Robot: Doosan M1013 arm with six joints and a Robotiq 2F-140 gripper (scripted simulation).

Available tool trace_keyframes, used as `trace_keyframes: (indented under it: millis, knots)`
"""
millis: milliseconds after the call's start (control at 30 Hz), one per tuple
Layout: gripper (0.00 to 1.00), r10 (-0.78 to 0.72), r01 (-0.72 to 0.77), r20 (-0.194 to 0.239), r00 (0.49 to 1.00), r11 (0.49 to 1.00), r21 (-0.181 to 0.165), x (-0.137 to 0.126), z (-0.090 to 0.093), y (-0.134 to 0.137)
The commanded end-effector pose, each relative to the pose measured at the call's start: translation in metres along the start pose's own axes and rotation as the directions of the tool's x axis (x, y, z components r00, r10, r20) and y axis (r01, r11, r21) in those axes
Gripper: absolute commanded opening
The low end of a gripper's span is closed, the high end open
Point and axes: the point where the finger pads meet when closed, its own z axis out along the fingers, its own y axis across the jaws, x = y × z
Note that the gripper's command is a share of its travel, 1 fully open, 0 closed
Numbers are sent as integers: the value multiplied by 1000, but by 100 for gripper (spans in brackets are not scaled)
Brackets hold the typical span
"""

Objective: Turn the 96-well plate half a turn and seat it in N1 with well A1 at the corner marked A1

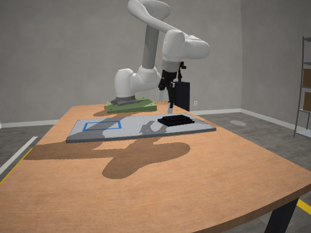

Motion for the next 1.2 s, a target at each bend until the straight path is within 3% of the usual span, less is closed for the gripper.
trace_keyframes:
  millis: [0, 67, 100, 200, 267, 333, 400, 433, 867, 1167]
  knots:
    - [100, -15, 15, 4, 1000, 998, -67, 6, -4, 12]
    - [100, -30, 31, 8, 1000, 991, -131, 10, -9, 20]
    - [100, -31, 32, 8, 999, 990, -134, 13, -11, 23]
    - [100, -56, 57, 13, 998, 972, -229, 20, -19, 34]
    - [100, -57, 58, 14, 998, 971, -232, 24, -24, 41]
    - [100, -74, 76, 17, 997, 953, -293, 29, -30, 47]
    - [100, -74, 76, 17, 997, 953, -293, 29, -30, 47]
    - [100, -83, 85, 19, 996, 942, -324, 32, -33, 50]
    - [100, -84, 85, 19, 996, 941, -327, 38, -40, 57]
    - [100, -84, 85, 19, 996, 941, -327, 38, -29, 61]
